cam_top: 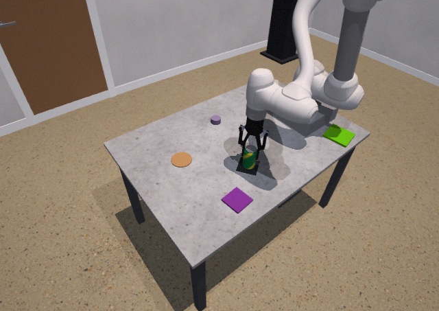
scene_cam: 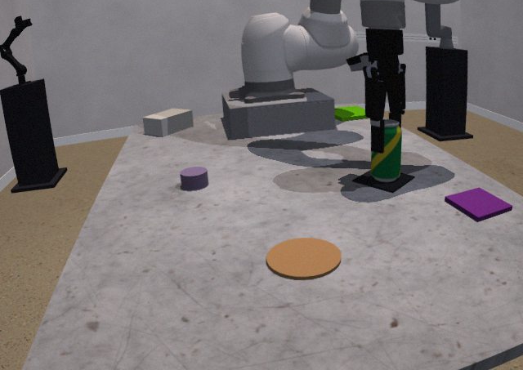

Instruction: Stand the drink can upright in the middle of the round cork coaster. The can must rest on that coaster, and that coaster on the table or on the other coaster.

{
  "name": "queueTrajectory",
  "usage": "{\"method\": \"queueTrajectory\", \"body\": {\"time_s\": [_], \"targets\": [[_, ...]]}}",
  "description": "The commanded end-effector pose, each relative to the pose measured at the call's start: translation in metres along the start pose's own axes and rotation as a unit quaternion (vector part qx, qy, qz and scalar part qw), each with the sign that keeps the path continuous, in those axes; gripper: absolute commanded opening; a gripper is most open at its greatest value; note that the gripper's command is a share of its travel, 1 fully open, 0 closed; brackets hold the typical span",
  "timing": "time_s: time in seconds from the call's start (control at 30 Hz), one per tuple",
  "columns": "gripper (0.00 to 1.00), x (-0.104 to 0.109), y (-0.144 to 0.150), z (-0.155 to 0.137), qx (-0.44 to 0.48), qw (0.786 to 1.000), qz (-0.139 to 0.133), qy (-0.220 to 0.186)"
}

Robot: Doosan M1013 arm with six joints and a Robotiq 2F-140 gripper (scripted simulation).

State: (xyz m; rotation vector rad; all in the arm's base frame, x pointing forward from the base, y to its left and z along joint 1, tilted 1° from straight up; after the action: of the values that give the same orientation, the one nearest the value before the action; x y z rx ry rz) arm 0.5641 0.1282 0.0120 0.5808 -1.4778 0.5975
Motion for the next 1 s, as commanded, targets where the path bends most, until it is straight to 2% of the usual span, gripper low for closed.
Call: {"method": "queueTrajectory", "body": {"time_s": [0.0, 0.57, 0.73, 0.8, 0.97], "targets": [[0.1, -0.003, 0.003, 0.003, -0.002, 1.0, -0.001, 0.002], [0.1, -0.001, 0.003, 0.003, -0.002, 1.0, -0.001, 0.002], [0.1, 0.015, 0.001, -0.001, -0.002, 1.0, 0.001, 0.0], [0.1, 0.015, 0.001, -0.001, -0.002, 1.0, 0.001, 0.0], [0.1, 0.042, 0.002, -0.001, -0.001, 1.0, 0.0, -0.001]]}}
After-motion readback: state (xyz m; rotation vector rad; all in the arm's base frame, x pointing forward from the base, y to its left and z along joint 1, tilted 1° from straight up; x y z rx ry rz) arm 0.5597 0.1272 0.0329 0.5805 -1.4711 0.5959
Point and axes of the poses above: the point where the finger pads meet when closed, its own x axis back along the fingers, its own y axis across the jaws, z = x × y, the point moved 1 cm from there along x, back along the fingers, and after that the axes turned 11 degrees about x, right-handed, at the moved point
